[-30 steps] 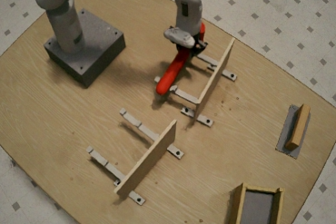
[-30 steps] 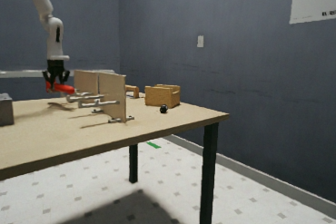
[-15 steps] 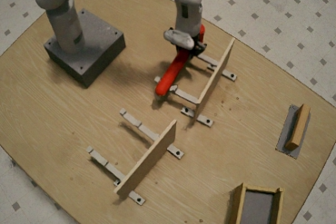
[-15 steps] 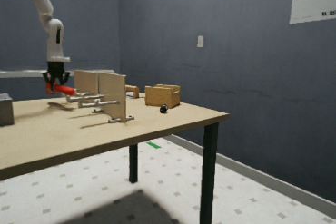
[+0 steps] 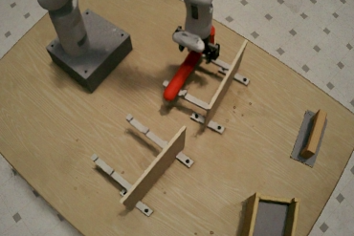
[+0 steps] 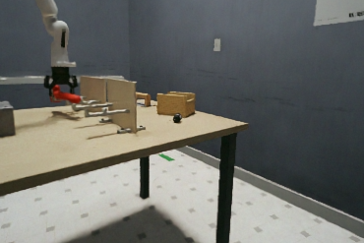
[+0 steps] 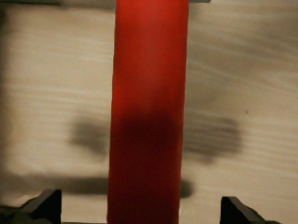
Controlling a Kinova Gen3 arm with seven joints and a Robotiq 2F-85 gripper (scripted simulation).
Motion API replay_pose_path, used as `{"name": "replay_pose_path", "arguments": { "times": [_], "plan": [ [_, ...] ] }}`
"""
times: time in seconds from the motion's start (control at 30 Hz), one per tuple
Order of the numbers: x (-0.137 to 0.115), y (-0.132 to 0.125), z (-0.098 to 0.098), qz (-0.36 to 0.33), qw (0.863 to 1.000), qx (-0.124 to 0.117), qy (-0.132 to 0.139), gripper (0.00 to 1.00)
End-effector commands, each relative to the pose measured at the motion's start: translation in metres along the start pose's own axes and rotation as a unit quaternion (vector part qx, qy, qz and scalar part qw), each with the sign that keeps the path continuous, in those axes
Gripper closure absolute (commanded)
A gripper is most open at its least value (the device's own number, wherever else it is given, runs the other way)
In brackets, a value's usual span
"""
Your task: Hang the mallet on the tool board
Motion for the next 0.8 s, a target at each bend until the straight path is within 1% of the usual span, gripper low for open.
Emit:
{"name": "replay_pose_path", "arguments": {
  "times": [0.0,0.77],
  "plan": [
    [0.0003,-0.0004,0.0005,0.0,1.0,-0.001,-0.001,0.0],
    [0.0003,-0.0004,0.0025,0.0,1.0,-0.001,-0.001,0.0]
  ]
}}
Point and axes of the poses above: the point where the finger pads meet when closed, its own z axis back along the fingers, its own y axis across the jaws, x = y × z, the point moved 4 cm from there along z, back along the fingers, and after that the axes turned 15 degrees about -z, right-handed, at the moved point
